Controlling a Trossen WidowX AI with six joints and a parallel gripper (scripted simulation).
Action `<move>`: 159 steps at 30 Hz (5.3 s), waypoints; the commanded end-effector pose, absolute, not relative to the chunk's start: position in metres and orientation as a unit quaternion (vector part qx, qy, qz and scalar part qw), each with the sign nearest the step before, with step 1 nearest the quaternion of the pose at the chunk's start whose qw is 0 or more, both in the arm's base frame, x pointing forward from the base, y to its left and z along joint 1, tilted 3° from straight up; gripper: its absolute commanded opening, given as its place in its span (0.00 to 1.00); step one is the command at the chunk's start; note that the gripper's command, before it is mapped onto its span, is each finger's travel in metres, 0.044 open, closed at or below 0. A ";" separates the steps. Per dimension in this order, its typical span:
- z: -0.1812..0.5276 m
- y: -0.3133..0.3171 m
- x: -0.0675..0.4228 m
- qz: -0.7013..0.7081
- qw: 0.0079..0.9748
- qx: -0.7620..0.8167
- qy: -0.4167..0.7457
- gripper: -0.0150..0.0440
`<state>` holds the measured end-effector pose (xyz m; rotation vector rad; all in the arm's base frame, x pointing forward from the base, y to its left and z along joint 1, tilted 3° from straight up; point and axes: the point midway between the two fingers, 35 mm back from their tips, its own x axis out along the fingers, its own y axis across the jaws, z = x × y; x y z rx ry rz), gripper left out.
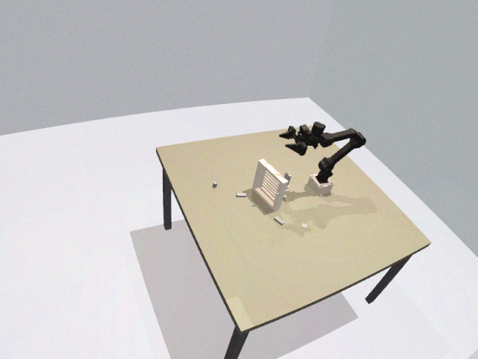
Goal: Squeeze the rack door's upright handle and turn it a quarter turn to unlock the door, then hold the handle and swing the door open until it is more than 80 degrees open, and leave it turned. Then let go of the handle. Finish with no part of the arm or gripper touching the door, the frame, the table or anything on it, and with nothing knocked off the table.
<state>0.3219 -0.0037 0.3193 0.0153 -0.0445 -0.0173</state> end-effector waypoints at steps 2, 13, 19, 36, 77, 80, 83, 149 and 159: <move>0.317 -0.003 0.324 -0.007 1.000 0.007 -0.013 0.84; 0.284 0.010 0.348 0.015 0.990 -0.011 0.137 0.73; 0.266 0.017 0.354 0.029 0.975 -0.022 0.218 0.73; 0.220 0.037 0.347 0.073 0.894 -0.054 0.439 0.73; 0.174 0.057 0.299 0.127 0.708 -0.095 0.688 0.73; 0.169 0.057 0.300 0.127 0.708 -0.095 0.688 0.73; 0.164 0.058 0.300 0.127 0.708 -0.095 0.688 0.73; 0.127 0.059 0.298 0.359 0.630 -0.336 0.601 0.27; 0.127 0.059 0.298 0.495 0.529 -0.480 0.495 0.27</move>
